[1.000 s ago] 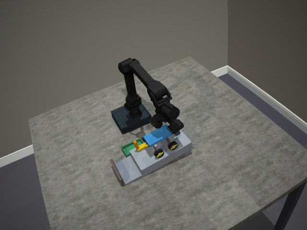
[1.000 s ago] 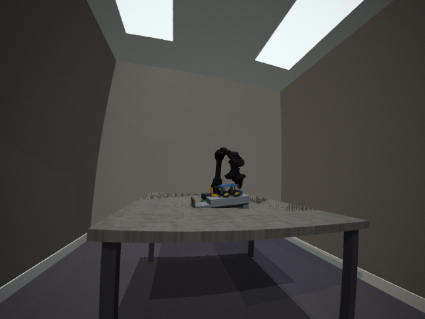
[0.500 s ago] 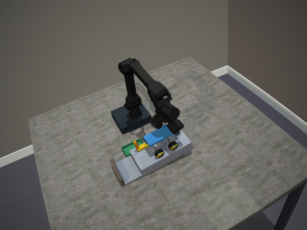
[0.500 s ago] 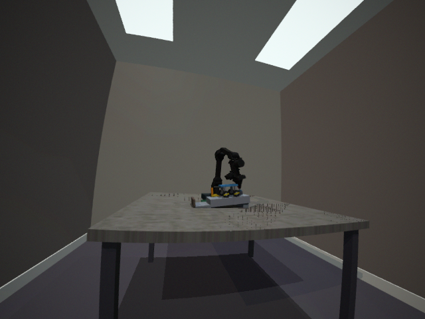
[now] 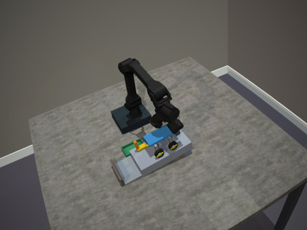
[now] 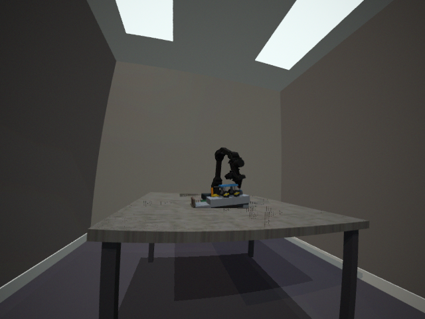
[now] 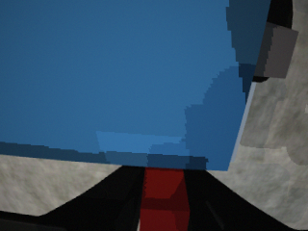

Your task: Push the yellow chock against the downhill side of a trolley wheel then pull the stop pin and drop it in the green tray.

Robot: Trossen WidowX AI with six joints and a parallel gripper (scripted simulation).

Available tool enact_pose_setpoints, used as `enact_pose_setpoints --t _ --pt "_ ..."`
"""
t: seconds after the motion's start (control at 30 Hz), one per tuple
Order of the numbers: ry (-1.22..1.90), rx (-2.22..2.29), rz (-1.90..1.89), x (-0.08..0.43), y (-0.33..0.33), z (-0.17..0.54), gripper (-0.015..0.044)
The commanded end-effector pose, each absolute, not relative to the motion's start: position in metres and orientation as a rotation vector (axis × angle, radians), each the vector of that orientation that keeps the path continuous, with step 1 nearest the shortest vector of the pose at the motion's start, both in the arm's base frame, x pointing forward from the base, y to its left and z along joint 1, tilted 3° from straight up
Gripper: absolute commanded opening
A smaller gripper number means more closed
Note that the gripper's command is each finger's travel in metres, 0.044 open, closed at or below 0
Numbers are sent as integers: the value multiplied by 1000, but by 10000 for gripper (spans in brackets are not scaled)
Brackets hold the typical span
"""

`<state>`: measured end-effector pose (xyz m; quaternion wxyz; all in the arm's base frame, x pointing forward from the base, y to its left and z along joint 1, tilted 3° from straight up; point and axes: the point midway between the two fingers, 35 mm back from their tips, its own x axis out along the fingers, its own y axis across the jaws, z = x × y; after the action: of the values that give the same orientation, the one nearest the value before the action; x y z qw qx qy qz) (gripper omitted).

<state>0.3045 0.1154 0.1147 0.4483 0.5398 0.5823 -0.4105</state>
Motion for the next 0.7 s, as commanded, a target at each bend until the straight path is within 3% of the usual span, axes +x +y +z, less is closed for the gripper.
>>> enact_pose_setpoints --t 0.0,0.67 --pt "1435 1343 -1010 305 115 120 0" --pt "1435 1343 -1011 304 113 129 0"
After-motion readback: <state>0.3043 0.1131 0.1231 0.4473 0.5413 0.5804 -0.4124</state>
